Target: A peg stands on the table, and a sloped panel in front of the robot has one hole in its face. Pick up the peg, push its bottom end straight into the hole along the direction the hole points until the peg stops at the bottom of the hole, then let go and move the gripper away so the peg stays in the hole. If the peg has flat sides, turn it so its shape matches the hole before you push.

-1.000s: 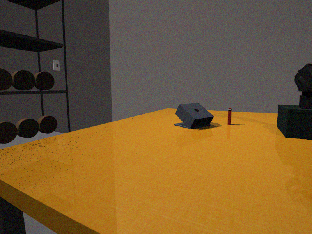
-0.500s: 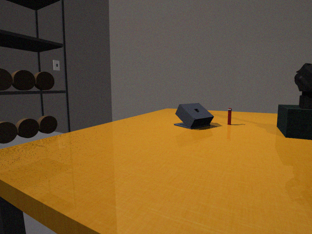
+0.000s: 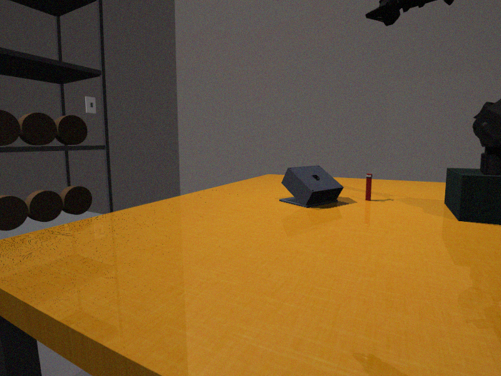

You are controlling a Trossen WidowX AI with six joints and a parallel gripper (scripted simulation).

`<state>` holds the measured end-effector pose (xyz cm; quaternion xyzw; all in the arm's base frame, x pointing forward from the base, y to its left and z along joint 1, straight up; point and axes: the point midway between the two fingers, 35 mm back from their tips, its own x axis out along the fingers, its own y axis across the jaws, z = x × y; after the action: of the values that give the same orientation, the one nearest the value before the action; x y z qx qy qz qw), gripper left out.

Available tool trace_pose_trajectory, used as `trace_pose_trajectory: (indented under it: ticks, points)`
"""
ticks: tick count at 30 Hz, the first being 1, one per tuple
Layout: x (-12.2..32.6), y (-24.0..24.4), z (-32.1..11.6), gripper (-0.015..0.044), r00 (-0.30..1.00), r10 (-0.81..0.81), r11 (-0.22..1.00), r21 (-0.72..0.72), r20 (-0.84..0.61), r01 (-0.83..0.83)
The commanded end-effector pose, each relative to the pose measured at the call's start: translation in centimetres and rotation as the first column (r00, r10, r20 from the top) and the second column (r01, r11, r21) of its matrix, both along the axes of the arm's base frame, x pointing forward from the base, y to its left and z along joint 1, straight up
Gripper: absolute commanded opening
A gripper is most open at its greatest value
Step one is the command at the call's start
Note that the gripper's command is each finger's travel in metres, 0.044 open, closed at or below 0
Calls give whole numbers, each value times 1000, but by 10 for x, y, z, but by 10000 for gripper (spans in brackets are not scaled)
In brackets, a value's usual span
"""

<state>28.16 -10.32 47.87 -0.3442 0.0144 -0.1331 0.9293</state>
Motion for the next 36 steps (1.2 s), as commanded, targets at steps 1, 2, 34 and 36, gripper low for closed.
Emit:
trace_pose_trajectory:
  ticks: [1,2,34,36]
  points:
    - [24,-6,-35,440,995,7,997,83,-102,1]
    - [28,-7,-42,440,992,10,995,99,-122,2]
    - [86,3,-277,440,690,141,863,430,-710,267]
    - [85,5,-291,440,657,149,852,433,-739,293]
